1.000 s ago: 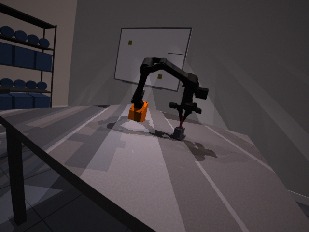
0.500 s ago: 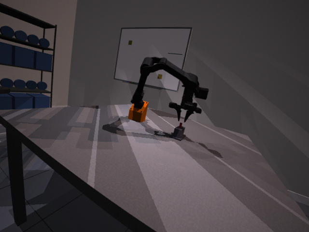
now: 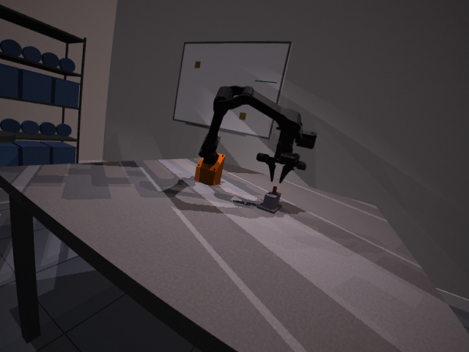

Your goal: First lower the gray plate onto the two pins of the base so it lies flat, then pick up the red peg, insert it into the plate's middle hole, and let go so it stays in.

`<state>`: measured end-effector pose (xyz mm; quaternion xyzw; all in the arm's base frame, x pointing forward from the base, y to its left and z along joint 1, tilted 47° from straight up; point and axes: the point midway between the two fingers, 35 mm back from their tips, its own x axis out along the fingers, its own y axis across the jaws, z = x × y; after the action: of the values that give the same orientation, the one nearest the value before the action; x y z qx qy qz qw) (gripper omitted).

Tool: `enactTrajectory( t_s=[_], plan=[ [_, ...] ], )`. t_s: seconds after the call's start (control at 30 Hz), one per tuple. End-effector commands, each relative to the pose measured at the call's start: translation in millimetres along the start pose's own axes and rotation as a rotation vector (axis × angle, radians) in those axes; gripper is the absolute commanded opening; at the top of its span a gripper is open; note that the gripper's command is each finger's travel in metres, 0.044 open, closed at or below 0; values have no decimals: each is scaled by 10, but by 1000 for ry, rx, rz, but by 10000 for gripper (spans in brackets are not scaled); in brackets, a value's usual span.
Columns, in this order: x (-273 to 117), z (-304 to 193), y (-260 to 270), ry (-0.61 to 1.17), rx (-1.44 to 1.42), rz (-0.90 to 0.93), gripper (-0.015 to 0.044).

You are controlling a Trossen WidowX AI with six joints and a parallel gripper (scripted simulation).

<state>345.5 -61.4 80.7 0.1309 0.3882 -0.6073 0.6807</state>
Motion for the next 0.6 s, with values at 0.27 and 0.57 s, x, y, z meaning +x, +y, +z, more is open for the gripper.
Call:
enactTrajectory(
  t_s=[0.27, 0.57],
  plan=[
    [-88, -9, -5, -1, 4, 0, 150],
    [-149, -11, -13, -1, 4, 0, 150]
  ],
)
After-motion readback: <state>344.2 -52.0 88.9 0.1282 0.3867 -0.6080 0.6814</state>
